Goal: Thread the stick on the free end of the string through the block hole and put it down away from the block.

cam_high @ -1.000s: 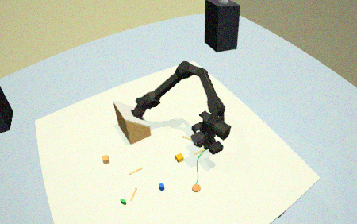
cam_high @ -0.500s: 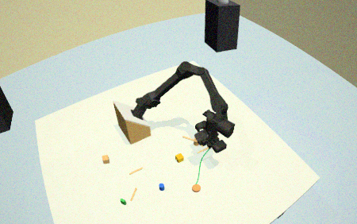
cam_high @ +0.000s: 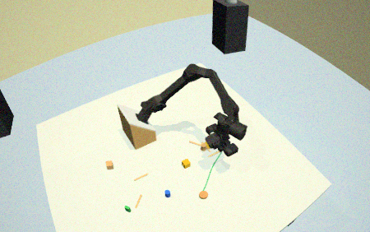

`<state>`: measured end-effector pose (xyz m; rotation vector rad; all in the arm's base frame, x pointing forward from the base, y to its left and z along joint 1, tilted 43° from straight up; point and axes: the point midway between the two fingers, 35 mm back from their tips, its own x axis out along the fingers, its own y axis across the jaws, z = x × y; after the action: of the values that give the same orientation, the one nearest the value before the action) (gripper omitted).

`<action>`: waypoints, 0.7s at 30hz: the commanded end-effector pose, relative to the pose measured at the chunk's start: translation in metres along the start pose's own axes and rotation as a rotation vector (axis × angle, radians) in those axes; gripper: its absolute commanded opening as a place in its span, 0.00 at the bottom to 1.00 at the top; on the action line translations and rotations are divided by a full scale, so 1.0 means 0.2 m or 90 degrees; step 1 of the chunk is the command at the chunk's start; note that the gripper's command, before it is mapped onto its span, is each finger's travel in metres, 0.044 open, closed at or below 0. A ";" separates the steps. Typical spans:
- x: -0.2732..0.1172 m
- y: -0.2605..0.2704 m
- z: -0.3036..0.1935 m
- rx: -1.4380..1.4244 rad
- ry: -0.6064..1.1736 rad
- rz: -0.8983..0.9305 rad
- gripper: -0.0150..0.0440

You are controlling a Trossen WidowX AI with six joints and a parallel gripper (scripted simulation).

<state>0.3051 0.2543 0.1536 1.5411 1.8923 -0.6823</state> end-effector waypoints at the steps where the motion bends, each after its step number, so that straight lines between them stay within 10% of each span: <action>1: -0.01 0.01 -0.03 -0.002 -0.001 0.005 0.25; 21: -0.01 0.00 -0.14 -0.001 0.003 0.005 0.25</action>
<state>0.3004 0.2716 0.1717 1.5453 1.8950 -0.6781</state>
